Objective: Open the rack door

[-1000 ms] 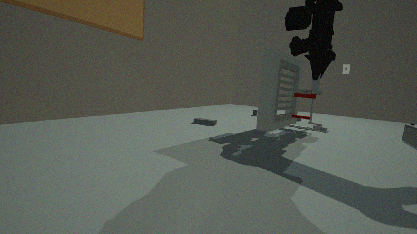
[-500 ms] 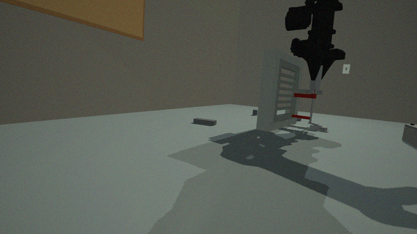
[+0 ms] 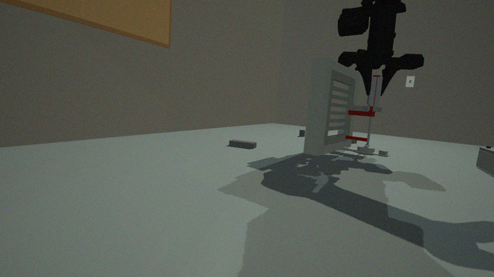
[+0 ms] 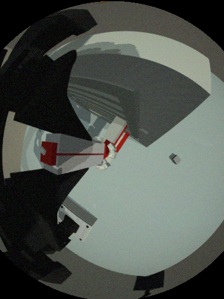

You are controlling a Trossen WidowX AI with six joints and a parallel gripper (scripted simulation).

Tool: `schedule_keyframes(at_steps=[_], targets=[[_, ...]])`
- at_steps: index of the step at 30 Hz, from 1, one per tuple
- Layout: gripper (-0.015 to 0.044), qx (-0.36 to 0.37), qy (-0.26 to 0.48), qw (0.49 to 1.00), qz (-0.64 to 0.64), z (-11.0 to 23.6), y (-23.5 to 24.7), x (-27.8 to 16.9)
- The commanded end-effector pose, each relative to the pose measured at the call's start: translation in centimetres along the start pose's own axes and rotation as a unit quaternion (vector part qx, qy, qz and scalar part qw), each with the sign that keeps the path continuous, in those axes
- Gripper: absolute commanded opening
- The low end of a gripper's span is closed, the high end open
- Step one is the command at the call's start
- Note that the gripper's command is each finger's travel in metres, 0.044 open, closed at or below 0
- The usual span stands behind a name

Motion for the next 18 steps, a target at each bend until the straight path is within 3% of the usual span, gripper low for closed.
schedule_keyframes(at_steps=[1,13,18], targets=[[0.0028,0.001,-0.001,0.996,-0.088,0.03,-0.01,0.04],[0.0028,0.001,-0.001,0.927,-0.375,0.02,-0.01,0.04],[0.0028,0.001,-0.001,0.913,-0.408,0.02,-0.01,0.04]])
Point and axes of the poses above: the point midway between the two fingers, 35 mm back from their tips, its own z axis back along the fingers, its own y axis across the jaws, x = y × z, the point moved 1 cm from there along z, back along the fingers, and after that the axes turned 4 degrees about z, right-handed, at the moved point
